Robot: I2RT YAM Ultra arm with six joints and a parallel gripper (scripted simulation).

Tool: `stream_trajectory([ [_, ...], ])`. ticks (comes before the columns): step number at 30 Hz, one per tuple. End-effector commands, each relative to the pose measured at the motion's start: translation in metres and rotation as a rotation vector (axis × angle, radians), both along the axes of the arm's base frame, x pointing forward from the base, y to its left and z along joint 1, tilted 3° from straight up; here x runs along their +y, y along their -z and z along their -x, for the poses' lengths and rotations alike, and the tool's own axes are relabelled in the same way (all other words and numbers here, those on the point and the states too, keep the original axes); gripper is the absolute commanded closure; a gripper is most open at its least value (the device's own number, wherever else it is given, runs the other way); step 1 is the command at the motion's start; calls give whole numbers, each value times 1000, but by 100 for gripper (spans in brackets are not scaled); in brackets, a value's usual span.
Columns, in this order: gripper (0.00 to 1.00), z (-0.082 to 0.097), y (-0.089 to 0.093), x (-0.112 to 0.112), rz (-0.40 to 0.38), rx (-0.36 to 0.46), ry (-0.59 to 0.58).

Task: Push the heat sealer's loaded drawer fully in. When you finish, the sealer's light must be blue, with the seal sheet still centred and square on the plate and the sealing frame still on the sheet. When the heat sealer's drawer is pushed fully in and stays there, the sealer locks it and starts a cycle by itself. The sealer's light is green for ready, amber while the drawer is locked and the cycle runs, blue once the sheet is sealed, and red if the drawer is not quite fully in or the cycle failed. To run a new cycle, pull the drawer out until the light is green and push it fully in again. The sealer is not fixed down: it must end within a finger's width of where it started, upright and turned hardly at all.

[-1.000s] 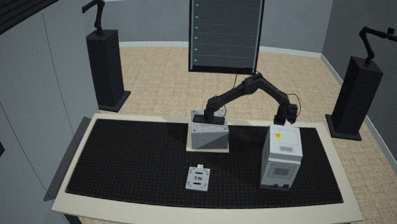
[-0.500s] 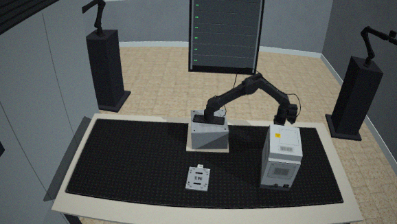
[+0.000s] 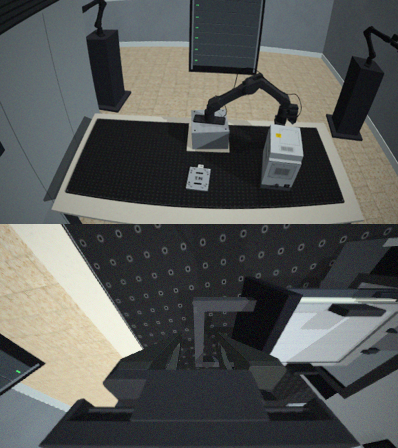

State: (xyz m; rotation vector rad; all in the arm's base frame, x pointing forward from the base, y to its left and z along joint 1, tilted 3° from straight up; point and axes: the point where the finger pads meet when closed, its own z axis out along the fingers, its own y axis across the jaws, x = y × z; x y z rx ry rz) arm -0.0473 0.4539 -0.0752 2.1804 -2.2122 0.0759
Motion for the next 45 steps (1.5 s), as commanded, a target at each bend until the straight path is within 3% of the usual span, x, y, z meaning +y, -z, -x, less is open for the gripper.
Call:
stream_trajectory([
  [1,55,0,-11,13,-54,-2,3],
  [8,55,0,-11,13,-54,-2,3],
  [9,73,0,-11,13,-54,-2,3],
  [35,95,0,-11,13,-53,-1,3],
  [36,100,0,-11,13,-53,-1,3],
  [45,100,0,-11,13,-53,-1,3],
])
